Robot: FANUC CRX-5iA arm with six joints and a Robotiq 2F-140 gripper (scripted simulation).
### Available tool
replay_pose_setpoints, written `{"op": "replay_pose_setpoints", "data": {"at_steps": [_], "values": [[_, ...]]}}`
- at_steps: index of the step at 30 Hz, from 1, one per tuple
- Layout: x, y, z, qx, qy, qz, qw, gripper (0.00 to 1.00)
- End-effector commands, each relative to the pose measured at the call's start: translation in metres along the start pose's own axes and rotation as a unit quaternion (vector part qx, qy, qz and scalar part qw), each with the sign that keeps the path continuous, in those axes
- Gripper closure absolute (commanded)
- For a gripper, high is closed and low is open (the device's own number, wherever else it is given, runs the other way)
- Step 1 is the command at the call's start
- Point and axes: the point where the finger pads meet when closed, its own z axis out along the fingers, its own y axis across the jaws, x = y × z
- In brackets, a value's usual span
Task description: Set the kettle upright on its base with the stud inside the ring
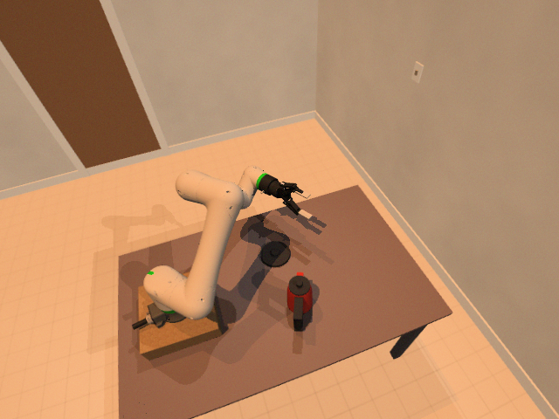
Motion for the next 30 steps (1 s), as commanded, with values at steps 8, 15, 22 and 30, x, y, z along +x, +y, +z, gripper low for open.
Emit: {"op": "replay_pose_setpoints", "data": {"at_steps": [8,15,22,30], "values": [[0.000,0.000,0.000,0.000,0.000,0.000,1.000,0.00],[0.000,0.000,0.000,0.000,0.000,0.000,1.000,0.00],[-0.001,0.001,0.001,0.001,-0.002,0.000,1.000,0.53],[-0.014,0.005,0.015,0.022,-0.028,-0.001,0.999,0.53]]}}
